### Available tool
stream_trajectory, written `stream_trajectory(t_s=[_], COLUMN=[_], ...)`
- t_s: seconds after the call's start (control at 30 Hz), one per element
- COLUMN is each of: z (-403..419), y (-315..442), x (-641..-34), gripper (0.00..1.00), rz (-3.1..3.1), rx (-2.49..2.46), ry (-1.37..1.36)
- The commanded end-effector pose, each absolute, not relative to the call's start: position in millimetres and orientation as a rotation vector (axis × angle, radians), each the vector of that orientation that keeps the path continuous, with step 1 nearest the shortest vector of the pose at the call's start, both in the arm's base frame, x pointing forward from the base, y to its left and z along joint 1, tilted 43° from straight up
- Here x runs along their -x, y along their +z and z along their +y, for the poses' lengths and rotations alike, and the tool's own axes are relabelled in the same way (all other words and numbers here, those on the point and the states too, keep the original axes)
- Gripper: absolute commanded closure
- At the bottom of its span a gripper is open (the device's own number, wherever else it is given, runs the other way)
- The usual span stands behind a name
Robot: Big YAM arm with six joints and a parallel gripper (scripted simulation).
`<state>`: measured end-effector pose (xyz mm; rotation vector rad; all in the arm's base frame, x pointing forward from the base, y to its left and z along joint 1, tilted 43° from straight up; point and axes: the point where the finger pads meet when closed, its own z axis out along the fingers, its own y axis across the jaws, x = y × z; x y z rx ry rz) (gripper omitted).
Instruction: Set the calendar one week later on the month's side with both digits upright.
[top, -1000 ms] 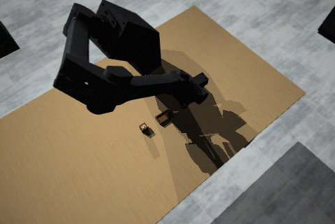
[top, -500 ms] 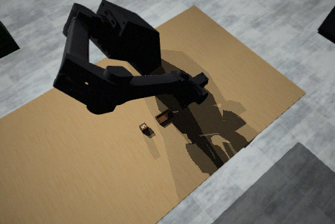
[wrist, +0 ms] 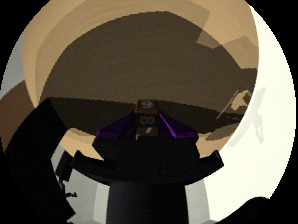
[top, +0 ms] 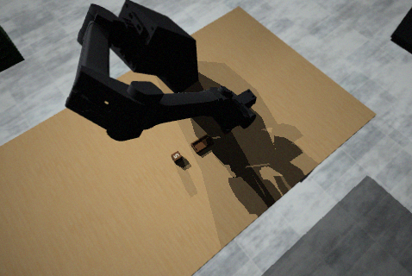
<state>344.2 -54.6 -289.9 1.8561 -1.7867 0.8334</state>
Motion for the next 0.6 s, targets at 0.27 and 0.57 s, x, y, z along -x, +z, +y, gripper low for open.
stream_trajectory(t_s=[0.27,0.57], z=[-53.5,-53.5], y=[-291.9,-291.9], x=[-350.4,-350.4], gripper=[0.71,0.63], rz=[-1.789,-1.789], rx=[-1.867,-1.867], ry=[0.845,0.845])
